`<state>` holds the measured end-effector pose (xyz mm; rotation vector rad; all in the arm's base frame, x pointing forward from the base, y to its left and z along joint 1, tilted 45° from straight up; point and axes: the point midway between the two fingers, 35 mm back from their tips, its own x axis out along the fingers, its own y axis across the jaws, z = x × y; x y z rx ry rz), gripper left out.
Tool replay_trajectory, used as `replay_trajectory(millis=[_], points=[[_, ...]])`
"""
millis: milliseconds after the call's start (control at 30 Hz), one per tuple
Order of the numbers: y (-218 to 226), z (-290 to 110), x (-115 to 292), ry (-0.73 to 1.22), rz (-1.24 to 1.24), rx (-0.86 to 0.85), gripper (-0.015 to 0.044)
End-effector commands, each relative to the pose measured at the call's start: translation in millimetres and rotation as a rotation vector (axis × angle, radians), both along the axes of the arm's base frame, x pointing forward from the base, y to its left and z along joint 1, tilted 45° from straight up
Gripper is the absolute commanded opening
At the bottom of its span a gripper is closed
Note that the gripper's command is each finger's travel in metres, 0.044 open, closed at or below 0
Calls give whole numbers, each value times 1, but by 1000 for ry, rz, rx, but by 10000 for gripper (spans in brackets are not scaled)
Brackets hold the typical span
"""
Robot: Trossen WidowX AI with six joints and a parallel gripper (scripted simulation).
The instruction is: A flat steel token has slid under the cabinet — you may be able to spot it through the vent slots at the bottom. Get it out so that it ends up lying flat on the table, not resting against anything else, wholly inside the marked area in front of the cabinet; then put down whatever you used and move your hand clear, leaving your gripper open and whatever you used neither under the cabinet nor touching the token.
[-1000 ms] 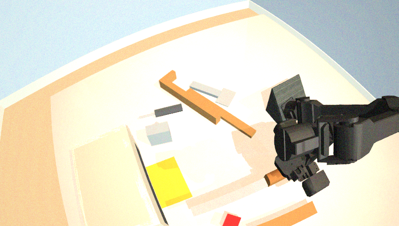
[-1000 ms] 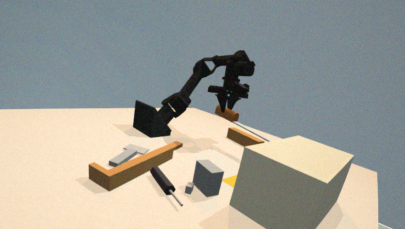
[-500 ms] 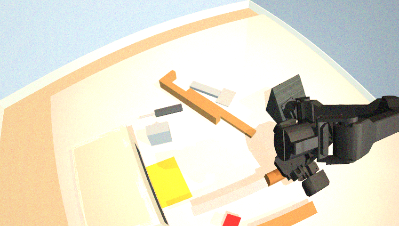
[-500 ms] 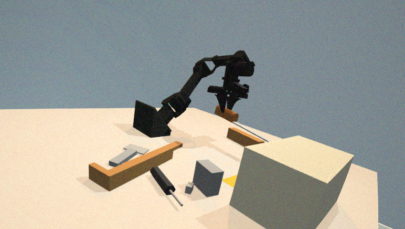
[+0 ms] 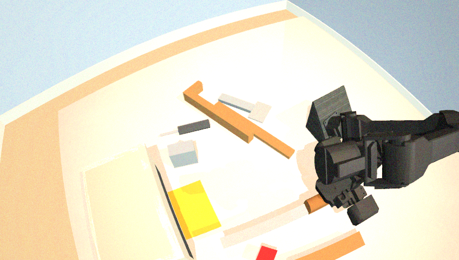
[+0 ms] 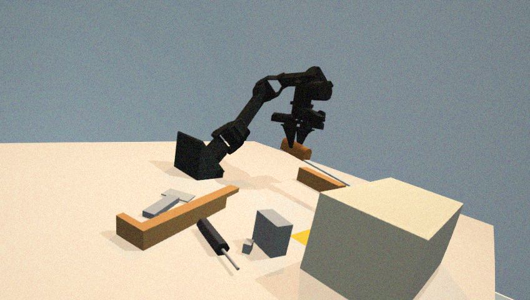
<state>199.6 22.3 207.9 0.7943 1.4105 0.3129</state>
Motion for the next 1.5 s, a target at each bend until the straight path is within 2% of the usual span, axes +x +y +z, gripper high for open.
replay_trajectory(millis=[0, 1467], points=[[0, 0, 0, -4, 0, 2, 0], [1, -5, -3, 5, 9, 10, 0]])
